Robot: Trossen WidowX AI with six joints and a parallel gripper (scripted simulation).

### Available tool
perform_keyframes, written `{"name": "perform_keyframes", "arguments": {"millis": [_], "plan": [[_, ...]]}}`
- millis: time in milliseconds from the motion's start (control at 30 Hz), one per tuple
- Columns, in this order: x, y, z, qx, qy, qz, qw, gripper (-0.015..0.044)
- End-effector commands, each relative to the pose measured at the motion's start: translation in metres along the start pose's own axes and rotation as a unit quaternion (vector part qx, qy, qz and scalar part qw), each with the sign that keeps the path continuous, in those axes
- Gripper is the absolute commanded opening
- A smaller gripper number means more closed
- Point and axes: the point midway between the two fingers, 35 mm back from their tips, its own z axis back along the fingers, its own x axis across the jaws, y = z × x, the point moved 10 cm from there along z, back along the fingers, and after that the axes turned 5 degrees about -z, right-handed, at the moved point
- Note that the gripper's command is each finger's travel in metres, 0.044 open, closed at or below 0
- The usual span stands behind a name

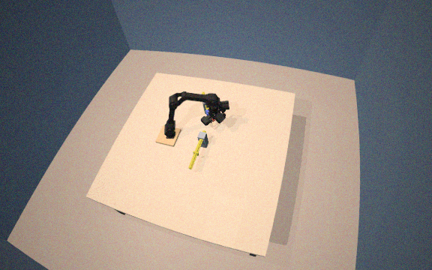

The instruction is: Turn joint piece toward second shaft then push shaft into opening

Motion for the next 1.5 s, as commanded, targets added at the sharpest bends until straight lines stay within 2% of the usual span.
{"name": "perform_keyframes", "arguments": {"millis": [0, 333, 1467], "plan": [[-0.0041, -0.0059, -0.0018, 0.023, -0.005, -0.037, 0.999, 0.0000], [-0.0106, -0.0127, -0.0044, 0.051, -0.015, -0.084, 0.995, 0.0000], [-0.0109, -0.0127, -0.0048, 0.052, -0.015, -0.082, 0.995, 0.0000]]}}
